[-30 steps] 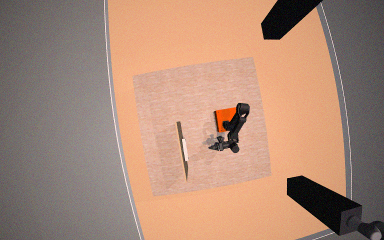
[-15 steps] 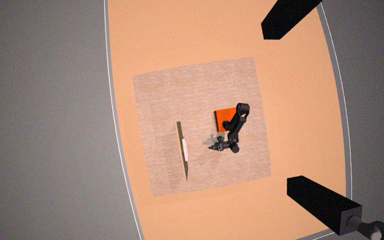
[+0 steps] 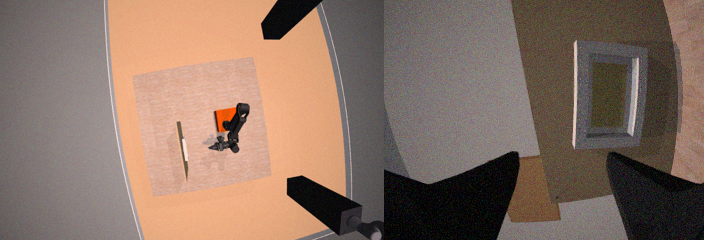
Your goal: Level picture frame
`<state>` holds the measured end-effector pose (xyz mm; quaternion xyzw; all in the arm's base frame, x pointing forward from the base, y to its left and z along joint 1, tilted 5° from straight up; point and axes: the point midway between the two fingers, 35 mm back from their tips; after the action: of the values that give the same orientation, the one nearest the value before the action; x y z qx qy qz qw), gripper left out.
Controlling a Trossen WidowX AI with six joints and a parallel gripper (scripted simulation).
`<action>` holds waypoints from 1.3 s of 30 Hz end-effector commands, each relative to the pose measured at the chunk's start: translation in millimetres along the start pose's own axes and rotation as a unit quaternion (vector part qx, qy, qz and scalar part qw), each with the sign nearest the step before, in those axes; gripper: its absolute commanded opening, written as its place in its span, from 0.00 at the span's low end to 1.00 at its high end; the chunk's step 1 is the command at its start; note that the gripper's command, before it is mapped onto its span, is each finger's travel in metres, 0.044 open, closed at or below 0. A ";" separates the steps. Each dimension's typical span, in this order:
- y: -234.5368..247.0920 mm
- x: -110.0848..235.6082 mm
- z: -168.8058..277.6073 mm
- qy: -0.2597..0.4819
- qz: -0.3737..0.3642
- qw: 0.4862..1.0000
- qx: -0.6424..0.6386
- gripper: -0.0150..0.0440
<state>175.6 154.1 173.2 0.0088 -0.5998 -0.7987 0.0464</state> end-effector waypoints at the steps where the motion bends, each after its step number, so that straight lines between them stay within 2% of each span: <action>1: 0.0 0.0 -0.7 -0.003 -0.001 1.000 0.000 0.69; 39: -2.2 -3.5 1.0 0.000 0.001 1.000 0.000 0.69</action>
<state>176.1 153.9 172.9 0.0077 -0.5997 -0.7989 0.0451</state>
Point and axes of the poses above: the point midway between the two fingers, 35 mm back from their tips, its own x axis back along the fingers, its own y axis across the jaws, z = x × y, and after that the axes turned 2 degrees about -x, right-handed
